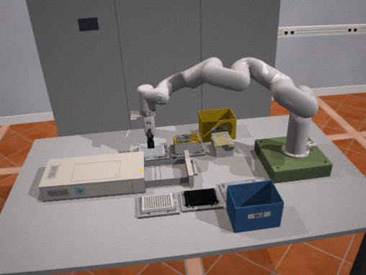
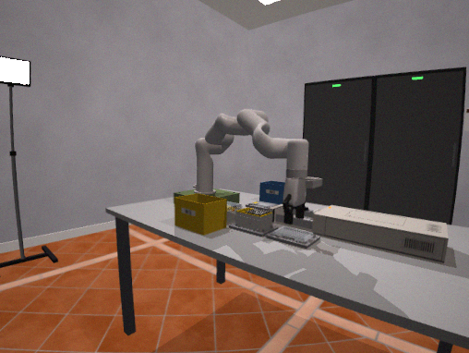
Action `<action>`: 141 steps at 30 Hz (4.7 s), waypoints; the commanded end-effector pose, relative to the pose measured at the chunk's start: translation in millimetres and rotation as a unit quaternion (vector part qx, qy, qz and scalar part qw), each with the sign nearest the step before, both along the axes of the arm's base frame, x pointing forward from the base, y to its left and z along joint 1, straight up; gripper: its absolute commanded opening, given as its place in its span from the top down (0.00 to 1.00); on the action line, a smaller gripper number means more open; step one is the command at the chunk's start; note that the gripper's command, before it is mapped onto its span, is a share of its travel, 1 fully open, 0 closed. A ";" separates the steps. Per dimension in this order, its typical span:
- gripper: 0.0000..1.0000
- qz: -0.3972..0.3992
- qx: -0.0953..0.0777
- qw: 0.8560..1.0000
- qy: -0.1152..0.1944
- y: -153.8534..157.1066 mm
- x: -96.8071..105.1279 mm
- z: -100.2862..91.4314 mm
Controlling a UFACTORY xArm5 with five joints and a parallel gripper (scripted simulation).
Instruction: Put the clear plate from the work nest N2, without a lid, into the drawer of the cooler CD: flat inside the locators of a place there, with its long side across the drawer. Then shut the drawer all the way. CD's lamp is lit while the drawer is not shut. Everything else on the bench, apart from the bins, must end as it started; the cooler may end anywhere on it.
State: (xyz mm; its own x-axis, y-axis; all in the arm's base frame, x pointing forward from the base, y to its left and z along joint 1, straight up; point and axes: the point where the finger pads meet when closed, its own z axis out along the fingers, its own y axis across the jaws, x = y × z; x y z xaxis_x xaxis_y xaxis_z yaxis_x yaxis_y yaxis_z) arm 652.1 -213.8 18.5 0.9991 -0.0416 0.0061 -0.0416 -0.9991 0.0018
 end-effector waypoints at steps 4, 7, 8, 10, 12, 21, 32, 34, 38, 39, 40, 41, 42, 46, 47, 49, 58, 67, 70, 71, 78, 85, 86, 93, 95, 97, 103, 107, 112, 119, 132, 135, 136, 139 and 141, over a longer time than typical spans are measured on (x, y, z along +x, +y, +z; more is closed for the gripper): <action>0.00 0.000 -0.003 1.000 -0.002 -0.8 2.2 -10.2; 0.00 0.000 -0.003 1.000 -0.002 -0.8 2.2 -11.9; 0.00 0.000 -0.003 1.000 -0.002 -0.8 2.2 -13.5; 0.00 0.000 -0.003 1.000 -0.002 -0.8 2.2 -16.9; 0.00 0.000 -0.003 1.000 -0.002 -0.8 2.2 -20.2; 0.00 0.000 -0.003 1.000 -0.002 -0.9 2.3 -22.6; 0.00 0.000 -0.003 1.000 -0.002 -0.9 2.3 -25.3; 0.00 0.000 -0.003 1.000 -0.002 -0.9 2.3 -26.6; 0.00 0.000 -0.003 1.000 -0.002 -0.9 2.3 -29.3; 0.00 0.000 -0.003 1.000 -0.002 -0.9 2.3 -29.3; 0.00 0.000 -0.003 1.000 -0.002 -0.9 2.3 -29.3; 0.00 0.000 -0.003 1.000 -0.002 -0.9 2.3 -30.0; 0.00 0.000 -0.003 1.000 -0.002 -0.9 2.3 -30.6; 0.00 0.000 -0.003 1.000 -0.002 -0.9 2.4 -33.3; 0.00 0.000 -0.003 1.000 -0.002 -1.0 2.4 -34.0; 0.00 0.000 -0.003 1.000 -0.002 -1.0 2.4 -35.3; 0.00 0.000 -0.003 1.000 -0.002 -1.0 2.4 -40.0; 0.00 0.000 -0.003 1.000 -0.002 -1.0 2.4 -42.6; 0.00 0.000 -0.003 1.000 -0.002 -1.0 2.4 -42.6; 0.00 0.000 -0.003 1.000 -0.002 -1.0 2.4 -42.6; 0.00 0.000 -0.003 1.000 -0.002 -1.0 2.4 -42.6; 1.00 0.000 -0.003 1.000 -0.002 -1.0 2.4 -41.6; 1.00 0.000 -0.003 1.000 -0.002 -1.0 2.4 -41.6; 1.00 0.000 -0.003 1.000 -0.002 -1.0 2.4 -41.6; 1.00 0.000 -0.003 1.000 -0.002 -1.0 2.4 -41.6; 1.00 0.000 -0.003 1.000 -0.002 -1.0 2.4 -41.6; 1.00 0.000 -0.003 1.000 -0.002 -1.0 2.4 -41.6; 1.00 0.000 -0.003 1.000 -0.002 -1.0 2.4 -41.6; 1.00 0.000 -0.003 1.000 -0.002 -1.0 2.4 -41.6; 1.00 0.000 -0.003 1.000 -0.002 -1.0 2.4 -41.6; 1.00 0.000 -0.003 1.000 -0.002 -1.0 2.4 -41.6; 1.00 0.000 -0.003 1.000 -0.002 -1.0 2.4 -40.2; 1.00 0.000 -0.003 1.000 -0.002 -1.0 2.4 -39.6; 1.00 0.000 -0.003 1.000 -0.002 -1.0 2.4 -37.6; 1.00 0.000 -0.003 1.000 -0.002 -1.0 2.4 -36.9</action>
State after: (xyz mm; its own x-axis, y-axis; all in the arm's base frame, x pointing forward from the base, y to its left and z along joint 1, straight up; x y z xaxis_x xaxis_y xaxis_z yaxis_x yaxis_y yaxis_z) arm 652.5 -214.2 -23.7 0.9991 -0.0416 0.0063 -0.0416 -0.9991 0.0018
